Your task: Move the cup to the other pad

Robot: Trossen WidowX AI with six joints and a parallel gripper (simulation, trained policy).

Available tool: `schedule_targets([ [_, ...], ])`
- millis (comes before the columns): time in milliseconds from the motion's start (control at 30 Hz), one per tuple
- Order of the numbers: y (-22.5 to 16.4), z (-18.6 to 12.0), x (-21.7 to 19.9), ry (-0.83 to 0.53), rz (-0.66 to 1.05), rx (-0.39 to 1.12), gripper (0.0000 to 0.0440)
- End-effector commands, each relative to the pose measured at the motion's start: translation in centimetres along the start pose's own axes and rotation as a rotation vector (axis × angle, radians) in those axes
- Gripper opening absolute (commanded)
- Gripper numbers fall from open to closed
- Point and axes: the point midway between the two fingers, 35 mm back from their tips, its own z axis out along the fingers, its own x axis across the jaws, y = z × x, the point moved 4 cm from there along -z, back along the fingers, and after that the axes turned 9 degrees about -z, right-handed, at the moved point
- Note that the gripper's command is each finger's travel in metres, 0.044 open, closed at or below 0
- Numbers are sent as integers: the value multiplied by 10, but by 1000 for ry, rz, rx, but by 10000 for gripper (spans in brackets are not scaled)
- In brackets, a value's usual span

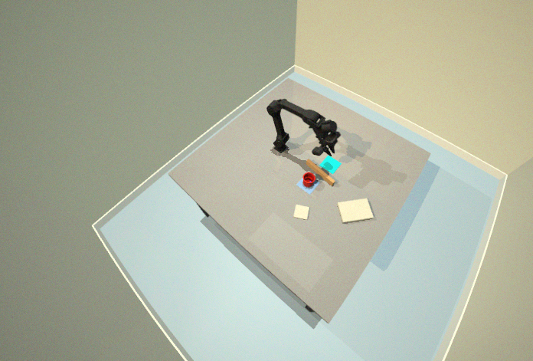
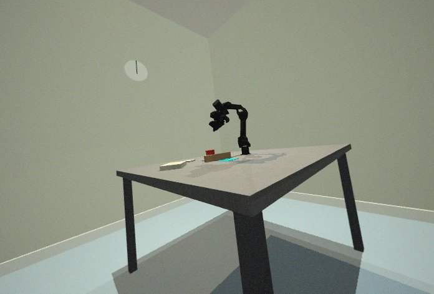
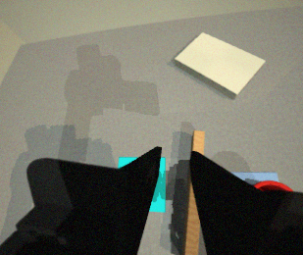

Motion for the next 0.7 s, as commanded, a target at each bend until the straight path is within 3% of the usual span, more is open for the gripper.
schedule_targets([
  [0, -2, 4, -1, -12, -1, 63, 111],
  [667, -20, 25, -18, -59, -76, 391, 102],
])
